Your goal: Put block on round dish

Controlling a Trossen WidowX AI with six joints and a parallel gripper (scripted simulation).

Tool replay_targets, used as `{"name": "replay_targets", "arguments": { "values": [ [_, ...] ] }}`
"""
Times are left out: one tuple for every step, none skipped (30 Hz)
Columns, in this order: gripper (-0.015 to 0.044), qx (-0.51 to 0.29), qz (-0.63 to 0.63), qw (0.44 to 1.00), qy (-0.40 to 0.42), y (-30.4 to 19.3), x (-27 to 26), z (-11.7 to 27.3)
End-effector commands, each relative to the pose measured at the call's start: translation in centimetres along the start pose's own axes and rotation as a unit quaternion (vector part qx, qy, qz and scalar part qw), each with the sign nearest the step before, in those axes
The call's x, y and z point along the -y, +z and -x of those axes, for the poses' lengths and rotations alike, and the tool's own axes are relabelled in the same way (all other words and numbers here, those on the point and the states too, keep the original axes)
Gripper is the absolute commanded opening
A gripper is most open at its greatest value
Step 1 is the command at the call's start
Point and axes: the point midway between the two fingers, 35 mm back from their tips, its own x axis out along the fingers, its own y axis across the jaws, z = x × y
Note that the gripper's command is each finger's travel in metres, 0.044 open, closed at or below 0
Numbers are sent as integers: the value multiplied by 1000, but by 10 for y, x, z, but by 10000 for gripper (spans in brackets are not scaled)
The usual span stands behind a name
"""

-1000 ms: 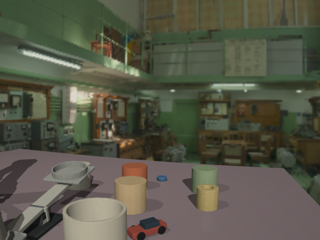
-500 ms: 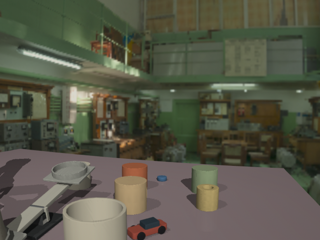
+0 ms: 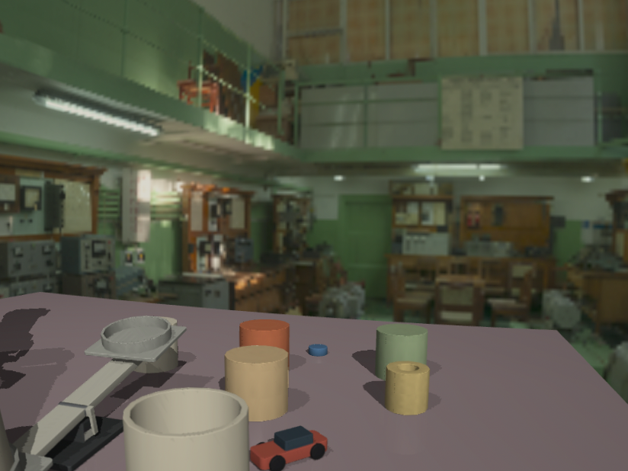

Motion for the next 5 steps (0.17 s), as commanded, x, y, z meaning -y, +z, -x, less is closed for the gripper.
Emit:
{"name": "replay_targets", "arguments": {
  "values": [
    [440, 1, 0, 1000, 2, 1, -1, 3],
    [440, 1, 0, 1000, 2, 1, -1, 3],
    [440, 1, 0, 1000, 2, 1, -1, 3],
    [440, 1, 0, 1000, 2, 1, -1, 3],
    [440, 1, 0, 1000, 2, 1, -1, 3]
  ]
}}
